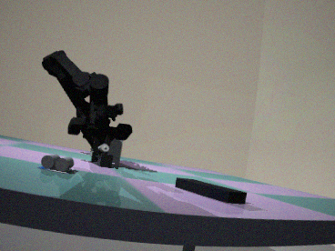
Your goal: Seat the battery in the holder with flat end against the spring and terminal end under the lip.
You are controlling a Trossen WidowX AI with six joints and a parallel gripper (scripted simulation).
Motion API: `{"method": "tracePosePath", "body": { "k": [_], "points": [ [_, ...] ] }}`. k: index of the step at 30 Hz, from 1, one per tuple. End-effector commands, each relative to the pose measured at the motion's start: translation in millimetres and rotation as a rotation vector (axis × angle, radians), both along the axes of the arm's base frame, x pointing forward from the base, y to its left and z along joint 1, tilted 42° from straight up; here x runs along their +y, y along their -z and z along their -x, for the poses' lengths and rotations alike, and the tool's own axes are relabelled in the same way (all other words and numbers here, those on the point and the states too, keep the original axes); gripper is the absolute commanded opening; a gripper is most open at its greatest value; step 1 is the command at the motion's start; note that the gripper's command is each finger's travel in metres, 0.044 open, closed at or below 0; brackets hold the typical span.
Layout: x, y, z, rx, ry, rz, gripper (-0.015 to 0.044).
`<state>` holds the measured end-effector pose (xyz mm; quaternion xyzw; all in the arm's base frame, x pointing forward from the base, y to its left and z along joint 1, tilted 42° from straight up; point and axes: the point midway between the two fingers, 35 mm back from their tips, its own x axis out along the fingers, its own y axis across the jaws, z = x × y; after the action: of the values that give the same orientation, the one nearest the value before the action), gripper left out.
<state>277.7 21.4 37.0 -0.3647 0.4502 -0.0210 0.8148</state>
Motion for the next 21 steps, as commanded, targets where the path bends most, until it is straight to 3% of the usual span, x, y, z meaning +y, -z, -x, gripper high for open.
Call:
{"method": "tracePosePath", "body": {
  "k": [1,21],
  "points": [
    [-2.0,2.7,3.6,0.012,0.008,0.004,0.0084],
    [-2.1,3.9,2.2,0.033,0.028,0.005,0.0084]
  ]
}}
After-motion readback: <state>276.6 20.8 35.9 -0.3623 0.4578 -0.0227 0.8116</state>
